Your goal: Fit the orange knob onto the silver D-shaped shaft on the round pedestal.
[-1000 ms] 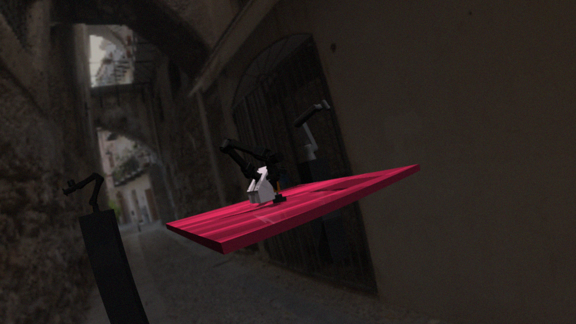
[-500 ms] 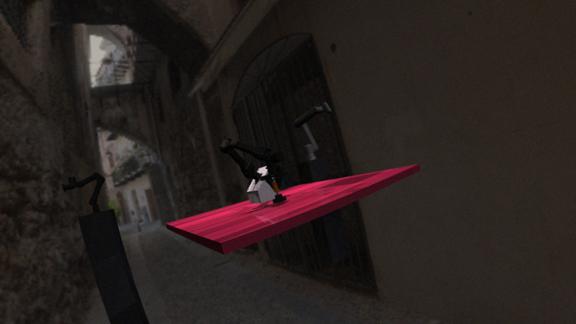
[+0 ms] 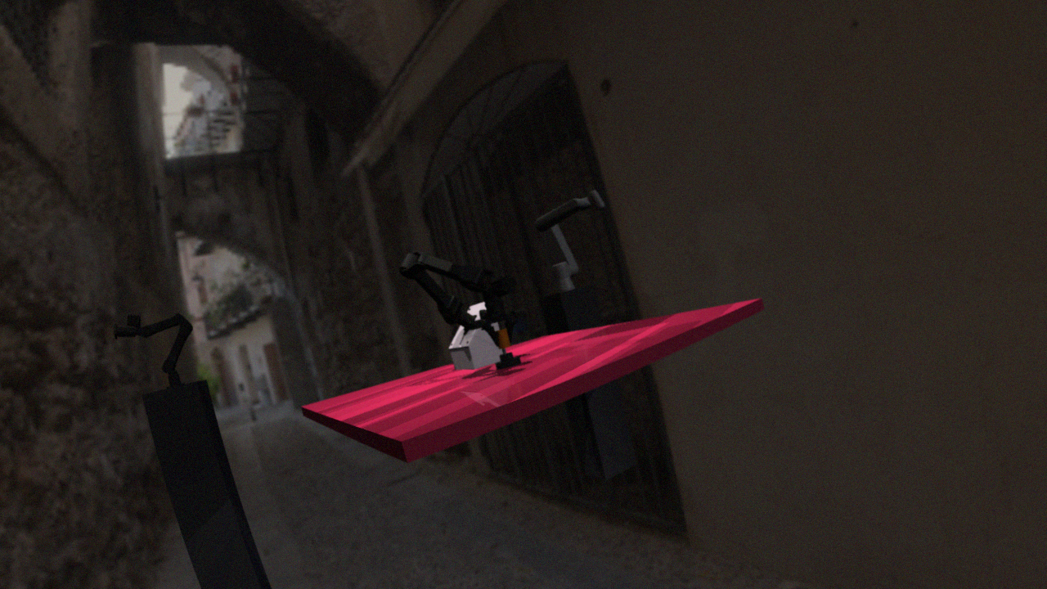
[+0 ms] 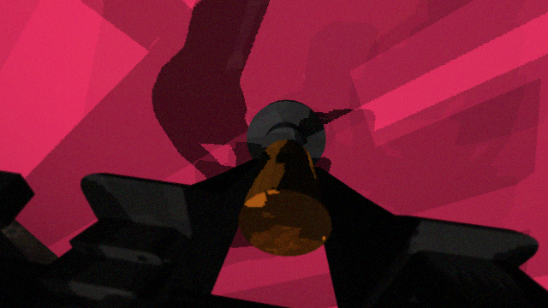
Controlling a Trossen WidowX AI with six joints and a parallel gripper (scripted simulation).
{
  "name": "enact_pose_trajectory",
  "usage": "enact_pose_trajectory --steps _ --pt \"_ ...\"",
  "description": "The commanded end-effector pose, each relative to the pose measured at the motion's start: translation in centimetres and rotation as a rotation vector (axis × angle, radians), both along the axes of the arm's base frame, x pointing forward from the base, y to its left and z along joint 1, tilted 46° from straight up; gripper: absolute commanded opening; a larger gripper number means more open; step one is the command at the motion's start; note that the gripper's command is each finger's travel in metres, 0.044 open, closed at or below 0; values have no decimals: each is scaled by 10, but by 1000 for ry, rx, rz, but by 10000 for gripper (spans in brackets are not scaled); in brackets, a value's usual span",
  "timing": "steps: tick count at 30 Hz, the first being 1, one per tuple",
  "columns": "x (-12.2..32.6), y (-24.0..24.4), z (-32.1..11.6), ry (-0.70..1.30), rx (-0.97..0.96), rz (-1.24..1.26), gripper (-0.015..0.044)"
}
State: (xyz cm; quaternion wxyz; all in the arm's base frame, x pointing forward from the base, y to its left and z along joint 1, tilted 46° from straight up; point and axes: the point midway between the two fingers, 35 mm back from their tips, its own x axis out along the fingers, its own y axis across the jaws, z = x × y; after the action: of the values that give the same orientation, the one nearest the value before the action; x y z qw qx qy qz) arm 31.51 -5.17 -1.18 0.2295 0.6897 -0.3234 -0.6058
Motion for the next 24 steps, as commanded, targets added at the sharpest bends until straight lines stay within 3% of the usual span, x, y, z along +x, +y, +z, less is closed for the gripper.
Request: enact_pose_trajectory --steps 1,24 --pt "-3 -2 -2 146 -6 137 0" --pt "-1 -2 -1 146 -7 137 0"
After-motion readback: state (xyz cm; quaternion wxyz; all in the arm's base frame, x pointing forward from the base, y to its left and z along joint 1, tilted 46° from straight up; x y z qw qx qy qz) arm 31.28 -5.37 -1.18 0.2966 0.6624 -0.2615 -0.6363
